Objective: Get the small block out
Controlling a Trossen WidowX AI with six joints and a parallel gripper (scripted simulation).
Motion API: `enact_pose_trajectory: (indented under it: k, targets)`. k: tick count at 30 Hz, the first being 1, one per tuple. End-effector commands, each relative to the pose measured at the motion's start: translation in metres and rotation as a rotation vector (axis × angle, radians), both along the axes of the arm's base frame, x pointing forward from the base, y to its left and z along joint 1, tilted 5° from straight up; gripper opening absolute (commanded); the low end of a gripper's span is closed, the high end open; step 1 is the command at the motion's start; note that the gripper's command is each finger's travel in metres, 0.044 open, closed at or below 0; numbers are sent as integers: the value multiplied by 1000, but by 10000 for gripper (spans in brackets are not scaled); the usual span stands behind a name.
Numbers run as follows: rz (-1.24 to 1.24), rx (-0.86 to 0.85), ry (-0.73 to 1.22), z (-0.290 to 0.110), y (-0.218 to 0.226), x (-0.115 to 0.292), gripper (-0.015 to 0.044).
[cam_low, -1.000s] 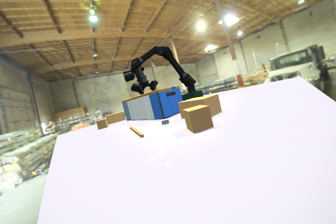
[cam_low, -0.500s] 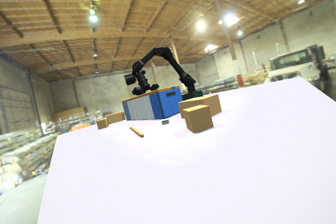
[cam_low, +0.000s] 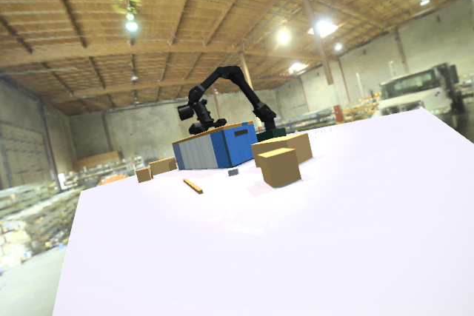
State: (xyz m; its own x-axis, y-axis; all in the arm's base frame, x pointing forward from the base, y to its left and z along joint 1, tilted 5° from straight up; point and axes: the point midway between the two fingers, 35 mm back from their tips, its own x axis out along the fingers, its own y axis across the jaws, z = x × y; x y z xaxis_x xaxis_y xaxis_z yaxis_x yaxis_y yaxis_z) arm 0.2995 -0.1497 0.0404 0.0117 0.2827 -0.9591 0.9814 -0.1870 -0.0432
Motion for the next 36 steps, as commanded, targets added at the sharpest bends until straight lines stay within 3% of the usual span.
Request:
enact_pose_trajectory:
  k: [1, 36]
  targets:
    - [4, 1, -9, 0, 14, 4, 400]
    - [4, 9, -10, -5, 102, 20, 400]
